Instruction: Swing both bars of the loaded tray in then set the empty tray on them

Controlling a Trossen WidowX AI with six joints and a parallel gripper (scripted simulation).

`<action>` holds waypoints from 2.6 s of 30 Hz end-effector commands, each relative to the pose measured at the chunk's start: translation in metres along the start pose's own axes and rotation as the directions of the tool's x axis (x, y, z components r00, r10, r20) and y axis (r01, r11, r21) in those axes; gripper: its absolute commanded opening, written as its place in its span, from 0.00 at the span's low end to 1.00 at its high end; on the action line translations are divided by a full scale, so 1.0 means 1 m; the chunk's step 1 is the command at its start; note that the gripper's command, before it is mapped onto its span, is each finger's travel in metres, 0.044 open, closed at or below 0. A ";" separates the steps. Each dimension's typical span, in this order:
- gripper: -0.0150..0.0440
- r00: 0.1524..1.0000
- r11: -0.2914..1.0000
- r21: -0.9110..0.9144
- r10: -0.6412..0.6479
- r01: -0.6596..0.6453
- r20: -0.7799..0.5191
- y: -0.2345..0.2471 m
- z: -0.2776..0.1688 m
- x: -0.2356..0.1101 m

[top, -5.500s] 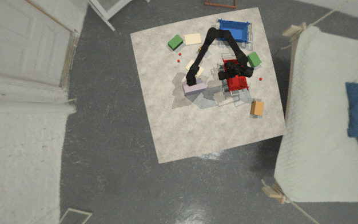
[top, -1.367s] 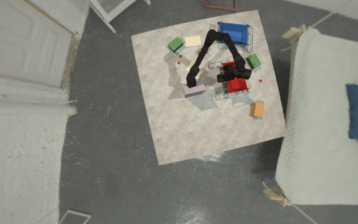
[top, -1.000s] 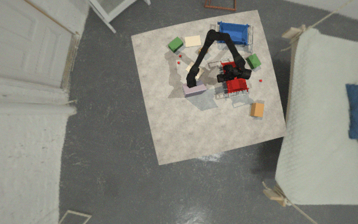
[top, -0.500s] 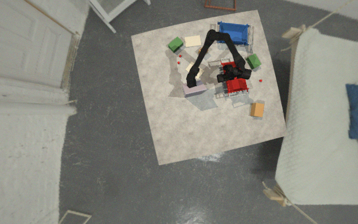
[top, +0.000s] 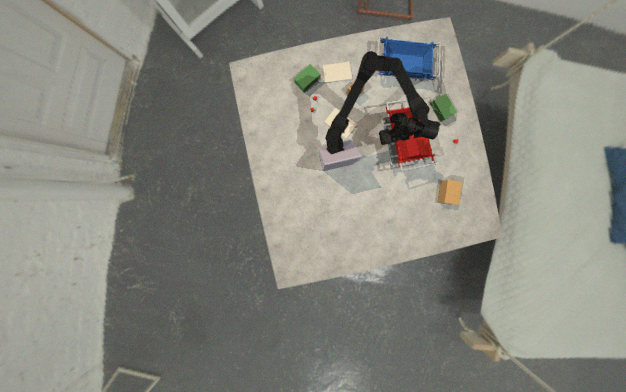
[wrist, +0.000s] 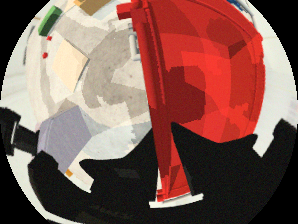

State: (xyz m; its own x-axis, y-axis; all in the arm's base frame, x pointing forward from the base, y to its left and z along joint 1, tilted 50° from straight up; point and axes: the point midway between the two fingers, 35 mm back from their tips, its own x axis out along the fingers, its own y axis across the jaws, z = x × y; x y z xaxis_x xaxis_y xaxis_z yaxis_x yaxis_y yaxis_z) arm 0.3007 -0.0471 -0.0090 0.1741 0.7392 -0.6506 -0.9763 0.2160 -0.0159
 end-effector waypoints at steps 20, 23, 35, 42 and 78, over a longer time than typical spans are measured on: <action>0.25 1.000 1.000 0.006 0.026 -0.026 0.001 0.007 0.003 0.013; 0.25 1.000 1.000 0.006 0.026 -0.026 0.001 0.007 0.003 0.013; 0.25 1.000 1.000 0.006 0.026 -0.026 0.001 0.007 0.003 0.013; 0.25 1.000 1.000 0.006 0.026 -0.026 0.001 0.007 0.003 0.013; 0.38 1.000 1.000 0.006 0.026 -0.026 0.001 0.007 0.003 0.013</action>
State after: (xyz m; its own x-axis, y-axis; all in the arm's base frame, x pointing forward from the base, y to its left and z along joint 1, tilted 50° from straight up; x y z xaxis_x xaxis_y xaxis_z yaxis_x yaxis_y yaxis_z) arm 0.3003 -0.0413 -0.0140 0.1757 0.7383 -0.6512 -0.9759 0.2173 -0.0169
